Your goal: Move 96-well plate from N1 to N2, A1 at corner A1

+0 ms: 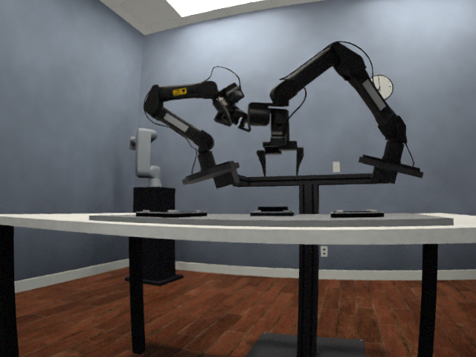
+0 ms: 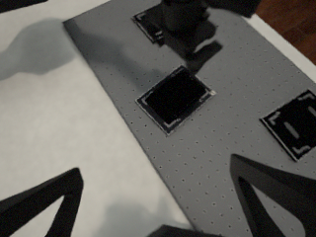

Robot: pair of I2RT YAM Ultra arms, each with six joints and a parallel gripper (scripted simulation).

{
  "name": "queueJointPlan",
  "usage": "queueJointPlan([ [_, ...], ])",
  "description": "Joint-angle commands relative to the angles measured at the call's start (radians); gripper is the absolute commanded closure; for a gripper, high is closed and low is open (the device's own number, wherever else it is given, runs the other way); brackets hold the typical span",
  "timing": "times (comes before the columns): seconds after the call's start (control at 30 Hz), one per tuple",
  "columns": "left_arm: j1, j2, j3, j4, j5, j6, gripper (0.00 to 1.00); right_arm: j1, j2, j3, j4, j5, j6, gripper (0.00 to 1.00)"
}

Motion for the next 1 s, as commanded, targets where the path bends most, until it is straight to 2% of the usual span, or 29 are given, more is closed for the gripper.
queueJointPlan([
  [0.0,0.027,-0.111,-0.111,0.087,-0.091,0.069,0.0,-0.096,0.117,0.032,0.182,-0.043,-0.127,0.0],
  [0.43,0.246,-0.559,-0.65,0.386,-0.266,0.445,0.0,-0.522,0.581,0.084,0.687,-0.214,-0.481,0.0],
  [0.5,0.246,-0.559,-0.65,0.386,-0.266,0.445,0.0,-0.522,0.581,0.084,0.687,-0.214,-0.481,0.0],
  [0.57,0.309,-0.653,-0.741,0.466,-0.268,0.559,0.0,-0.585,0.714,0.09,0.772,-0.25,-0.533,0.0],
  [0.73,0.481,-0.838,-0.913,0.608,-0.256,0.832,0.0,-0.721,0.911,0.106,0.924,-0.298,-0.632,0.0],
  [0.87,0.62,-0.999,-1.02,0.736,-0.199,1.078,0.0,-0.797,1.08,0.121,1.012,-0.329,-0.685,0.0],
  [0.97,0.722,-1.105,-1.074,0.816,-0.128,1.236,0.0,-0.83,1.158,0.136,1.048,-0.338,-0.706,0.0],
])
